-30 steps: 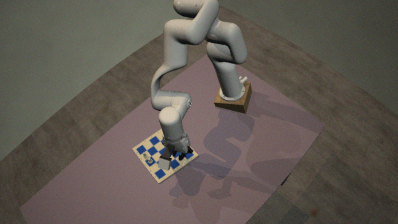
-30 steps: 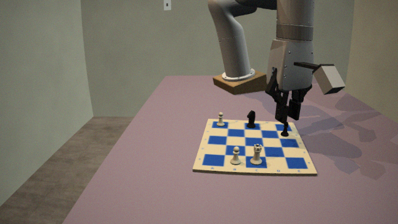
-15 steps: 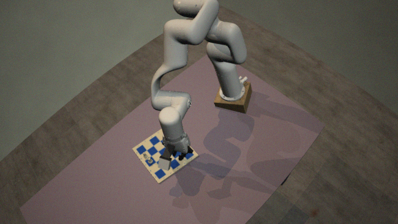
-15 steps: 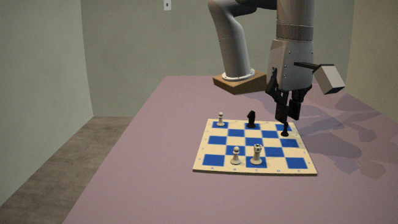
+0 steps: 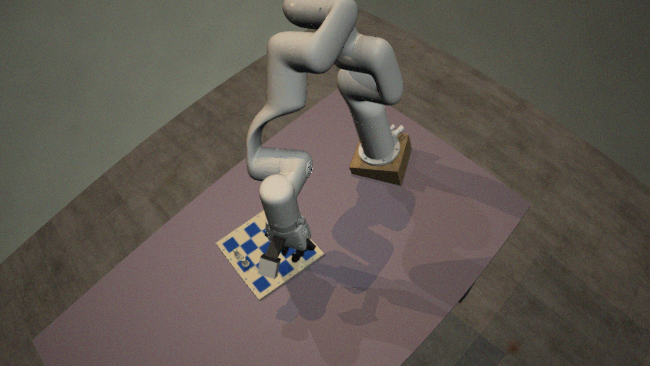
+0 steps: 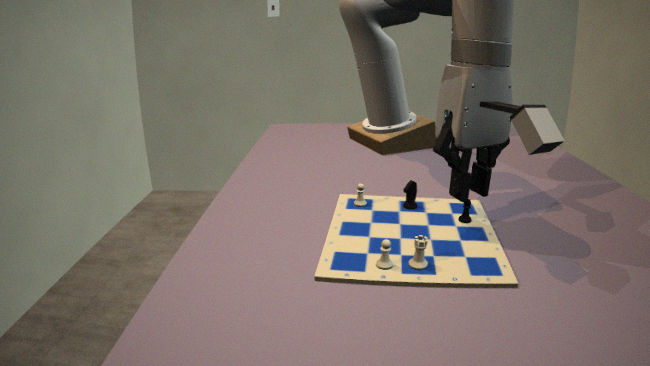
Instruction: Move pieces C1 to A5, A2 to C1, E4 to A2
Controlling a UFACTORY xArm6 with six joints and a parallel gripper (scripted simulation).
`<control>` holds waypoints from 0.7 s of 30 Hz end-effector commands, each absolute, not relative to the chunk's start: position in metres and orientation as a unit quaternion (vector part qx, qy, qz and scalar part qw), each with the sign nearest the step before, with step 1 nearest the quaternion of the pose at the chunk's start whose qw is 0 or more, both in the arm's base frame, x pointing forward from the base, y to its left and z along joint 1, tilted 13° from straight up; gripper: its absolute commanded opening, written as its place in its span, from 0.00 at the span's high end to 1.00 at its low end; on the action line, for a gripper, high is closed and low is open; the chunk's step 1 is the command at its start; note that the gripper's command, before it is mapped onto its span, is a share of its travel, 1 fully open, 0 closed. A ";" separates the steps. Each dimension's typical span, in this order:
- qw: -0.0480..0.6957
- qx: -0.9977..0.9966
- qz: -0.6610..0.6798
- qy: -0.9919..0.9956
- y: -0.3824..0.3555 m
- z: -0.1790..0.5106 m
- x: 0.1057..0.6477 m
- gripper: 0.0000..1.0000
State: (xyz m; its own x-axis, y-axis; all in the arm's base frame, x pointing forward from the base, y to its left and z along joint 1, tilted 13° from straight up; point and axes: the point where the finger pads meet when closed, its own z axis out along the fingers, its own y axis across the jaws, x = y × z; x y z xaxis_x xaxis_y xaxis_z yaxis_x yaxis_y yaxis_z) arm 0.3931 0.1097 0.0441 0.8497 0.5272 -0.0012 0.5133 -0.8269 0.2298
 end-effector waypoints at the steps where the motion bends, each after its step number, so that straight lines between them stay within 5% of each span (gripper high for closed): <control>1: 0.111 0.955 0.033 0.272 0.110 0.045 0.394 0.66; 21: 0.111 0.955 0.033 0.272 0.105 0.017 0.398 0.66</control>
State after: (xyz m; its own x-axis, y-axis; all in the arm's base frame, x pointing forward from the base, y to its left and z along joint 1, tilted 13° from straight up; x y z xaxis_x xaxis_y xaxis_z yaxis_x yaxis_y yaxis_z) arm 0.3957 0.1049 0.0200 0.8498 0.5272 -0.0020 0.5135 -0.8269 0.2291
